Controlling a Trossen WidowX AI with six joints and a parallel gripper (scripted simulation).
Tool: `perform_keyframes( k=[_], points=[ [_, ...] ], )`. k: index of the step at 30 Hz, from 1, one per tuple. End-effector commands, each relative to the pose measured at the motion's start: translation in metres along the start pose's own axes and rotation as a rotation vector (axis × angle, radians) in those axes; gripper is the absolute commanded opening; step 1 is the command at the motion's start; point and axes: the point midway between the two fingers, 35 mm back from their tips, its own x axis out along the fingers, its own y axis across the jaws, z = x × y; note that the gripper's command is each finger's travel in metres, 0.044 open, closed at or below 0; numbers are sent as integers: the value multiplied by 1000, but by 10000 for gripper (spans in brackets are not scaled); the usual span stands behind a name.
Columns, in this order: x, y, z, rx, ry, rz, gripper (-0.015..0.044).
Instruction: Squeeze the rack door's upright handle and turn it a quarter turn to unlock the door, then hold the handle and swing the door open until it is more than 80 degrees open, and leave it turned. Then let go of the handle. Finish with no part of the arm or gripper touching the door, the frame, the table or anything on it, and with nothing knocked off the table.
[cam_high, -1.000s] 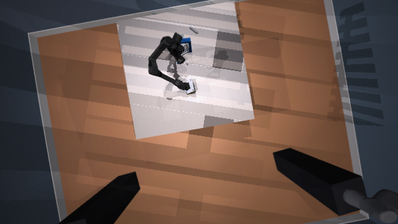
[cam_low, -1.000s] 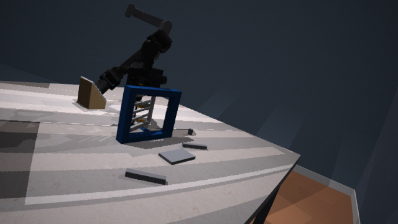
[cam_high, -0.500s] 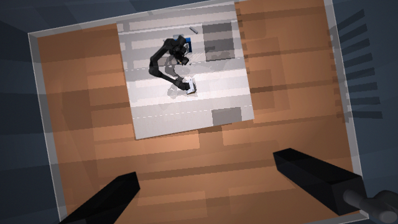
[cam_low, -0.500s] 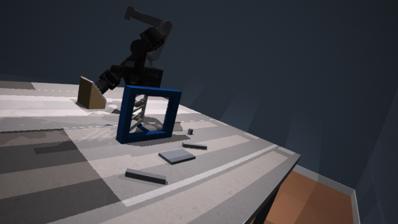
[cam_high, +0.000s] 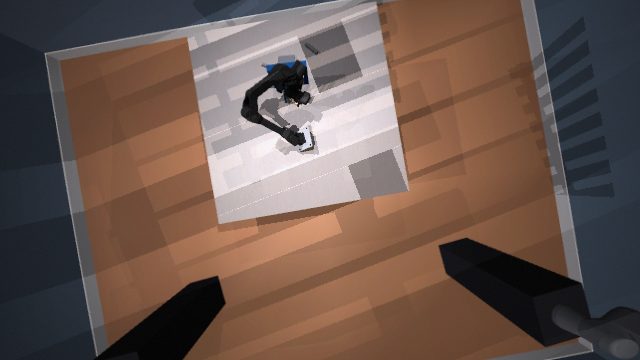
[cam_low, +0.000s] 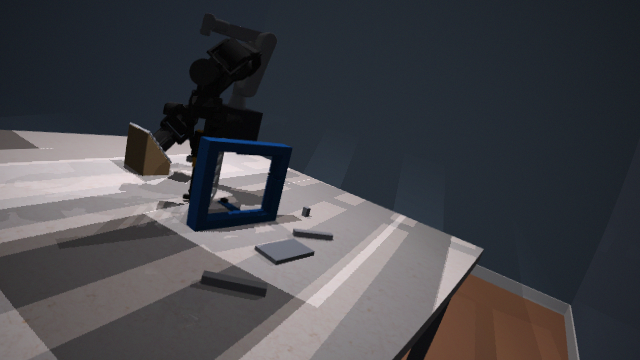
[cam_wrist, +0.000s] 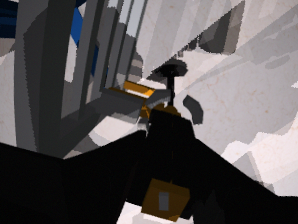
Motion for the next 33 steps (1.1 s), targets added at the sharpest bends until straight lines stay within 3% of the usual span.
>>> perform_keyframes(
  k=[1, 33],
  points=[
    [1, -10, 2, -81, -3, -2, 22],
    [0, -79, 36, -570, -5, -7, 22]
  ],
)
